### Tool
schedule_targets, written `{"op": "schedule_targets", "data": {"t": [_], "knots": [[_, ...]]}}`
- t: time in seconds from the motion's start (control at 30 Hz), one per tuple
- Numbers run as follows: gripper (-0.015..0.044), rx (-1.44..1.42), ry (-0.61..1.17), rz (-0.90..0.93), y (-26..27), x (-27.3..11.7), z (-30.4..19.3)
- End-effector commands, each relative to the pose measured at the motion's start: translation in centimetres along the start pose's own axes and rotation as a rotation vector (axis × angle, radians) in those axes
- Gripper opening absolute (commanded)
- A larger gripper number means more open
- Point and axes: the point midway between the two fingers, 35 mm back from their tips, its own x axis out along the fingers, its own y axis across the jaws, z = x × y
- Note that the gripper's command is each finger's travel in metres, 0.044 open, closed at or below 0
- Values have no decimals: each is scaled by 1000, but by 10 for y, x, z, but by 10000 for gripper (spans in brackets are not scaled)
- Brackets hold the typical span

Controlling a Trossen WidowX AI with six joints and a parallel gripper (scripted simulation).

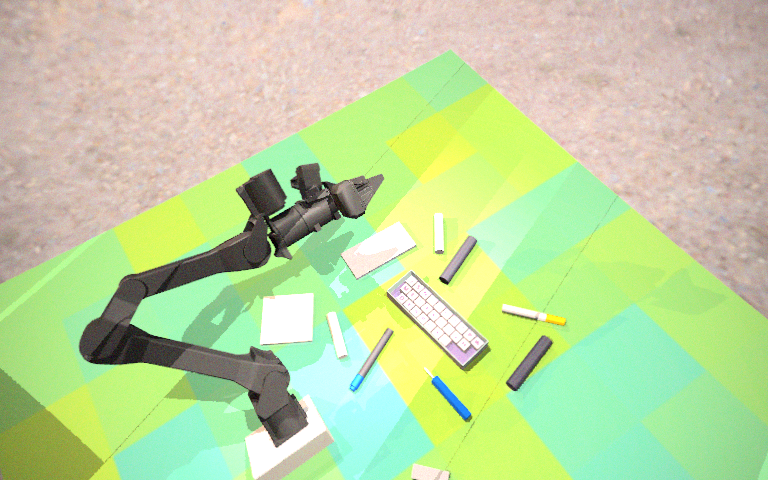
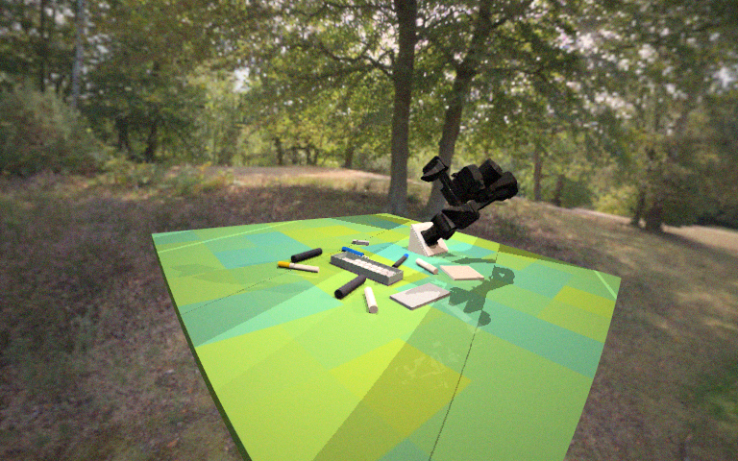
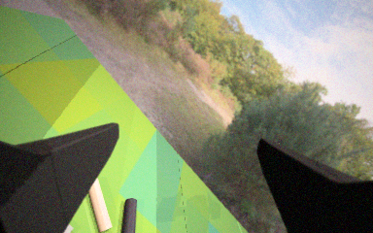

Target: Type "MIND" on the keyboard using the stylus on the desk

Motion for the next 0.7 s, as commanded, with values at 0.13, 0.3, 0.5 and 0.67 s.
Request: {"op": "schedule_targets", "data": {"t": [0.13,0.3,0.5,0.67], "knots": [[309,-31,268,98,7,28,-49],[178,3,633,258,15,44,-119],[20,168,1021,461,26,36,-183],[0,408,1287,612,35,22,-215]]}}
